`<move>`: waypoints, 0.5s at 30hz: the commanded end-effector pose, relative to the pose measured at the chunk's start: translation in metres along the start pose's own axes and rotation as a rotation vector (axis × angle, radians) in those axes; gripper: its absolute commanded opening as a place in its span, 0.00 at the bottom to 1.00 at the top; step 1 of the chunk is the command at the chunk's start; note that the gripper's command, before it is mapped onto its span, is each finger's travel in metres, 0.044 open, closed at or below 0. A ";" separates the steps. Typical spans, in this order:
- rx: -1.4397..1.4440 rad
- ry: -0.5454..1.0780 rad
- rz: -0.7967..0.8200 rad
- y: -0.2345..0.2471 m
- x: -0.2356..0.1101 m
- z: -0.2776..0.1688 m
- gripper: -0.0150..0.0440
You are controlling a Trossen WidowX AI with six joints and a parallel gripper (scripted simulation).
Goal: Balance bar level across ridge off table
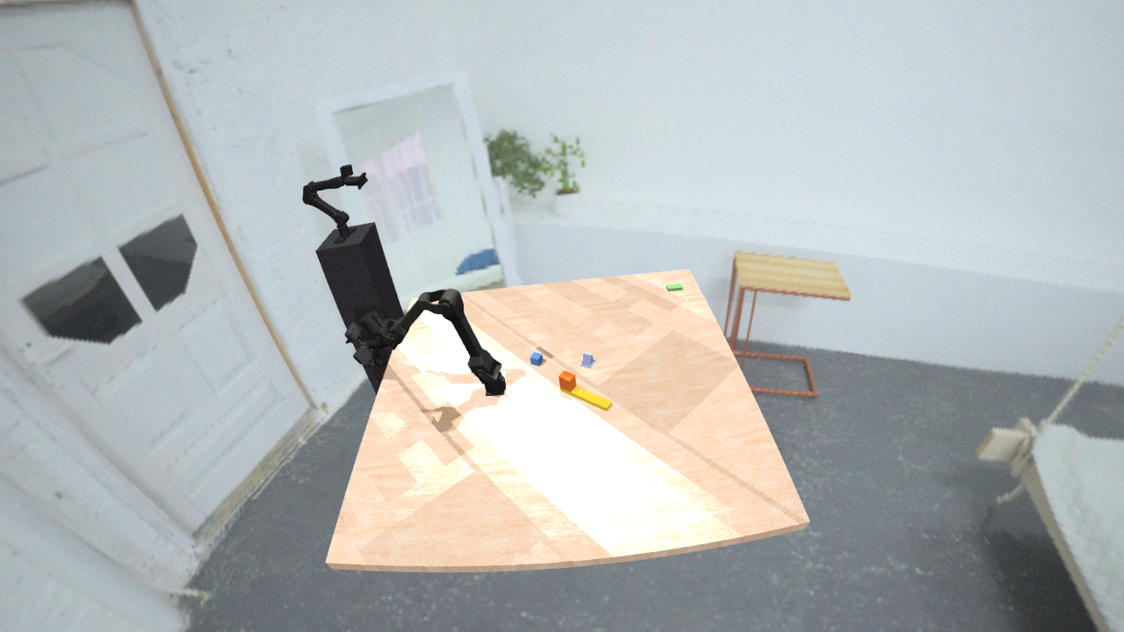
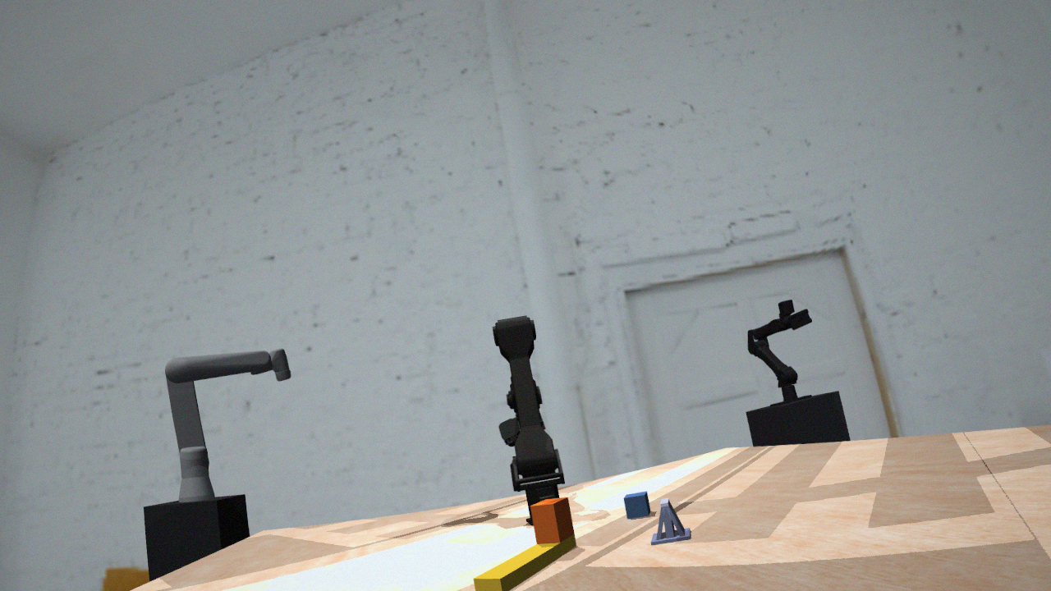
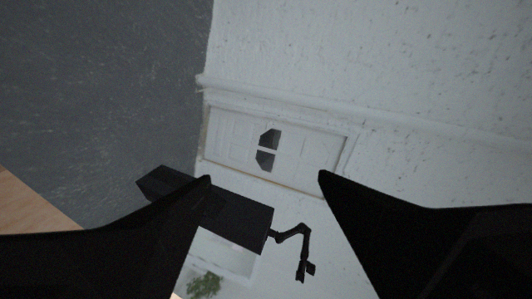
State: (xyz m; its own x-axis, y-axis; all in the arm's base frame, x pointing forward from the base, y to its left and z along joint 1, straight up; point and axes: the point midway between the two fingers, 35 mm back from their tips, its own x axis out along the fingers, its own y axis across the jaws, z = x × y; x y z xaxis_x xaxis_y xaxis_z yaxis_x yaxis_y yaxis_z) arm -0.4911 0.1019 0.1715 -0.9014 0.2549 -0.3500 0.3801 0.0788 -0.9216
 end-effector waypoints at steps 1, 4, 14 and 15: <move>0.002 0.002 0.001 0.000 0.000 -0.001 0.89; 0.037 0.031 0.019 0.004 0.001 -0.018 0.79; 0.187 0.157 0.083 0.024 -0.005 -0.088 0.79; 0.203 0.170 0.088 0.026 -0.006 -0.095 0.79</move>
State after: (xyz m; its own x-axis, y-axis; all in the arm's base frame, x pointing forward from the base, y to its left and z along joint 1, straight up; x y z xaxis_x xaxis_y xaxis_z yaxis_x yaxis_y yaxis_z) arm -0.4643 0.1786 0.1658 -0.8287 0.3886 -0.4027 0.3972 -0.0984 -0.9124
